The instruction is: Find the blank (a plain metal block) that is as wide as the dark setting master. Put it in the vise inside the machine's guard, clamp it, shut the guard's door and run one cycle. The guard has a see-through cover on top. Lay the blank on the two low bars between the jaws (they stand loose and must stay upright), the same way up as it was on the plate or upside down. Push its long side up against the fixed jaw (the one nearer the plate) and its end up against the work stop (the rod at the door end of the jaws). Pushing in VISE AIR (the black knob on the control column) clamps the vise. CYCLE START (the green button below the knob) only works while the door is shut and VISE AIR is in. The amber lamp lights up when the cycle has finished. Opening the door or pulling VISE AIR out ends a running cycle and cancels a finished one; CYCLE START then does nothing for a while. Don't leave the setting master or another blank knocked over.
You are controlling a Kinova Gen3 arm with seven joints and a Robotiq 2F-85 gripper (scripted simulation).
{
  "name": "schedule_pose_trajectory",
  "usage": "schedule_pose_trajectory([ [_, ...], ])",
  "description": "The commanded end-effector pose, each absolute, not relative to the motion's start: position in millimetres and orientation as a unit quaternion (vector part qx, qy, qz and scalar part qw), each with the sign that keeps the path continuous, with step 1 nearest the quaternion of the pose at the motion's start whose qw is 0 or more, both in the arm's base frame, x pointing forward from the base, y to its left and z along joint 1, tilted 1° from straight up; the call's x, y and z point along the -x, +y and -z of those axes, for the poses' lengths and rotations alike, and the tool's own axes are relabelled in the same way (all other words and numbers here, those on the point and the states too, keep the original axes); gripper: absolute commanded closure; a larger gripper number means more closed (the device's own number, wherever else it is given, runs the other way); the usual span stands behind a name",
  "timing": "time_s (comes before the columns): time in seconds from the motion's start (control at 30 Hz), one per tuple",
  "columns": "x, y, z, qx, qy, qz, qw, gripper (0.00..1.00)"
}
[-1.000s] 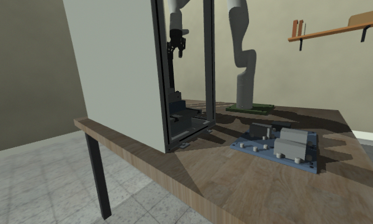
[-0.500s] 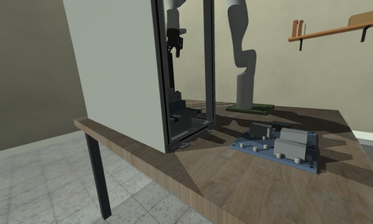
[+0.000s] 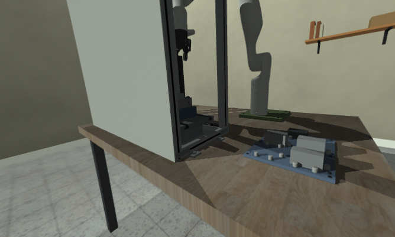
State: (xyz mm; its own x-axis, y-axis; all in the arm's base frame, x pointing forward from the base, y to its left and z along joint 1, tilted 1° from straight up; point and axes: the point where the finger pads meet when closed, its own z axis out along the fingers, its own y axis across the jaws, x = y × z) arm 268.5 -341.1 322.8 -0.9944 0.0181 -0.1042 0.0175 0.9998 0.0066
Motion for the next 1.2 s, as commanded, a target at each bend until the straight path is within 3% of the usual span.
schedule_pose_trajectory([
  [0.0, -272.1, -338.9, -323.3, -0.009, 0.999, -0.005, 0.054, 0.2],
  [1.17, -270.9, -339.7, -323.2, -0.009, 0.999, -0.003, 0.053, 0.2],
])
